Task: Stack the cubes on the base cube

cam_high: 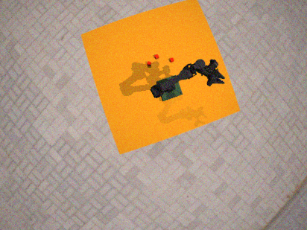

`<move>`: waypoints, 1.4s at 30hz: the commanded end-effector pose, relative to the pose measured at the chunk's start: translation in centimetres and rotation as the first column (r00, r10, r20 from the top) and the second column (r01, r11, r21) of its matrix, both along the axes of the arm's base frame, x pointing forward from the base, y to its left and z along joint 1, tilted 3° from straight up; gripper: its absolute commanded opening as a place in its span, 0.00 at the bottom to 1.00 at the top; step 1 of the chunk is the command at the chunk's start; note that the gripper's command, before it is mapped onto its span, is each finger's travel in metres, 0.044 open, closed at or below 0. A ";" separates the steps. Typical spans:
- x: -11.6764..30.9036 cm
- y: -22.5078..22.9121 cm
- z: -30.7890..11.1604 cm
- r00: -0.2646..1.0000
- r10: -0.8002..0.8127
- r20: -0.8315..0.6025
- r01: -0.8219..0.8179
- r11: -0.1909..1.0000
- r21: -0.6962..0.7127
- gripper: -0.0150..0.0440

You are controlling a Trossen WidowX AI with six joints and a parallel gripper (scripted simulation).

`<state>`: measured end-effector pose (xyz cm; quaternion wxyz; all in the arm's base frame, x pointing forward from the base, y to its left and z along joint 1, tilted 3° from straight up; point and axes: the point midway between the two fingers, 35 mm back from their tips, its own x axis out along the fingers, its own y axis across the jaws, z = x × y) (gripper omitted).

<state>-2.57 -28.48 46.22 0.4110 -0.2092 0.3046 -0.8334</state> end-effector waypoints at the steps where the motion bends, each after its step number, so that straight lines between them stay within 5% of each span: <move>1: 2.8 -2.1 -1.9 0.993 0.112 0.042 -0.113 0.993 0.038 0.70; 22: 16.7 -5.0 -12.7 0.802 0.454 0.388 -0.561 0.797 0.225 0.70; 42: 27.1 0.9 -24.1 0.614 0.309 0.726 -0.753 0.505 0.422 0.70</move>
